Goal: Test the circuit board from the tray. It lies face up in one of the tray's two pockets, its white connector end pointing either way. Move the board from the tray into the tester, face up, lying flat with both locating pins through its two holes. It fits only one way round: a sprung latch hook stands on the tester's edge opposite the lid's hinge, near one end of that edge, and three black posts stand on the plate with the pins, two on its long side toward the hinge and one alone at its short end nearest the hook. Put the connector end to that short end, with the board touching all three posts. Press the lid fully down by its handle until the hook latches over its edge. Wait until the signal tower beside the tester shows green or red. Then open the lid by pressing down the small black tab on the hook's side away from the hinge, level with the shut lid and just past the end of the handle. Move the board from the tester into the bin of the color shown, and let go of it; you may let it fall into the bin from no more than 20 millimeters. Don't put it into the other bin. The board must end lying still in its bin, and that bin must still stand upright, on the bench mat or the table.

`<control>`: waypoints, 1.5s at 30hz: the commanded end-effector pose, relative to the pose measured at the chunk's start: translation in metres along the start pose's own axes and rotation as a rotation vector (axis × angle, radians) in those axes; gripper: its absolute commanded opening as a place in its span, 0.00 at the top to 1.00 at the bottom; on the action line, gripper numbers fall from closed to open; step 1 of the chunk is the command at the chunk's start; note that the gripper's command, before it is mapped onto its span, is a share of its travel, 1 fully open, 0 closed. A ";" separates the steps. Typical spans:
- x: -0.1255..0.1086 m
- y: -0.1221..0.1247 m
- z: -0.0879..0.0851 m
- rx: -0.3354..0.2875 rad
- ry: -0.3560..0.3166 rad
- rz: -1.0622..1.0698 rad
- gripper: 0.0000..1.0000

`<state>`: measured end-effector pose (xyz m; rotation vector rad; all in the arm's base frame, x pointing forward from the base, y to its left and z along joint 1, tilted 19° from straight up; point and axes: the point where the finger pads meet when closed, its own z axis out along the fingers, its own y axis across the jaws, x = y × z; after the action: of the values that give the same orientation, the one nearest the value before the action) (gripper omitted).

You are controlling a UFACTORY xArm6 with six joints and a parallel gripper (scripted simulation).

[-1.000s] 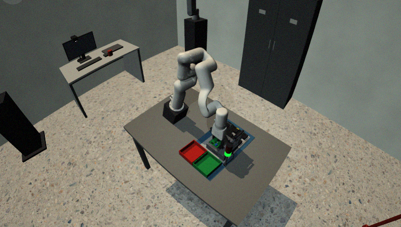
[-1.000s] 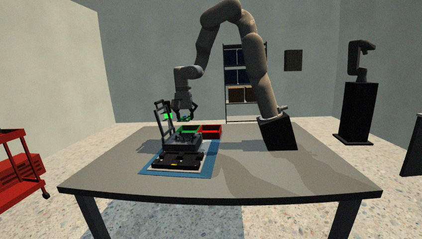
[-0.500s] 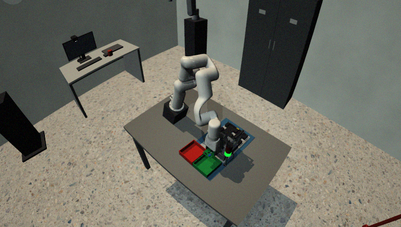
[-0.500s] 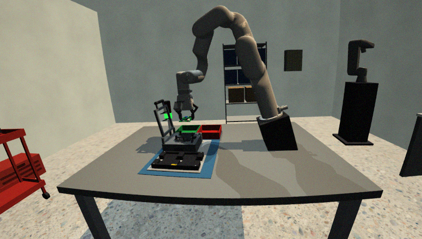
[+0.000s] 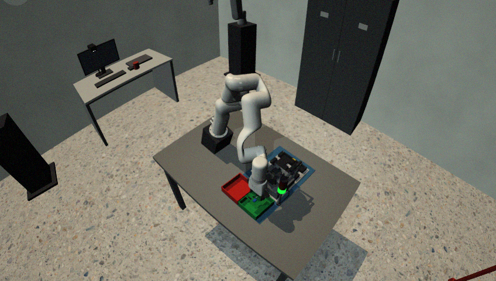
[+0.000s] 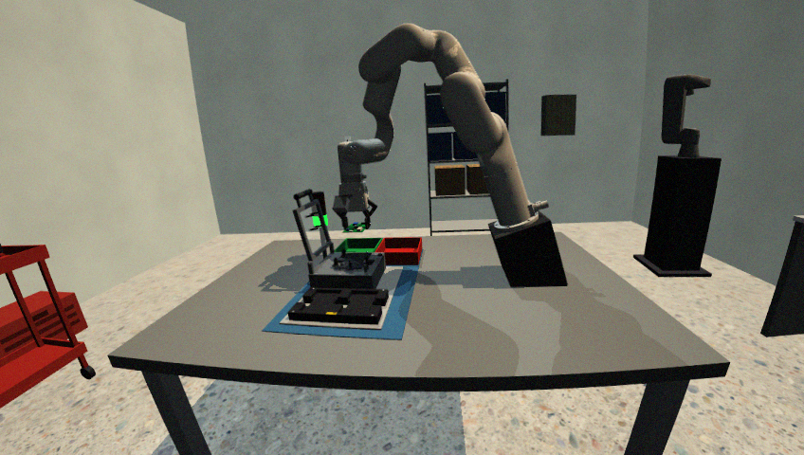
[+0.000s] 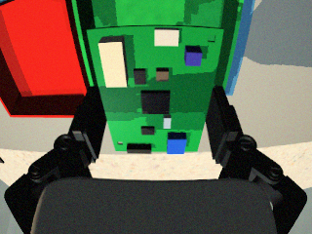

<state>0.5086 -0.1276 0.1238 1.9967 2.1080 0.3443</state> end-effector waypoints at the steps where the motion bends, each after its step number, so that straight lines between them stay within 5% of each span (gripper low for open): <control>1: -0.003 0.003 0.000 -0.004 0.000 -0.001 0.21; 21: -0.003 0.003 0.006 -0.004 0.000 -0.001 0.21; 45: -0.004 0.003 0.067 -0.004 0.000 -0.001 0.21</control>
<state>0.5271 -0.1296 0.0709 1.9964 2.1089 0.3449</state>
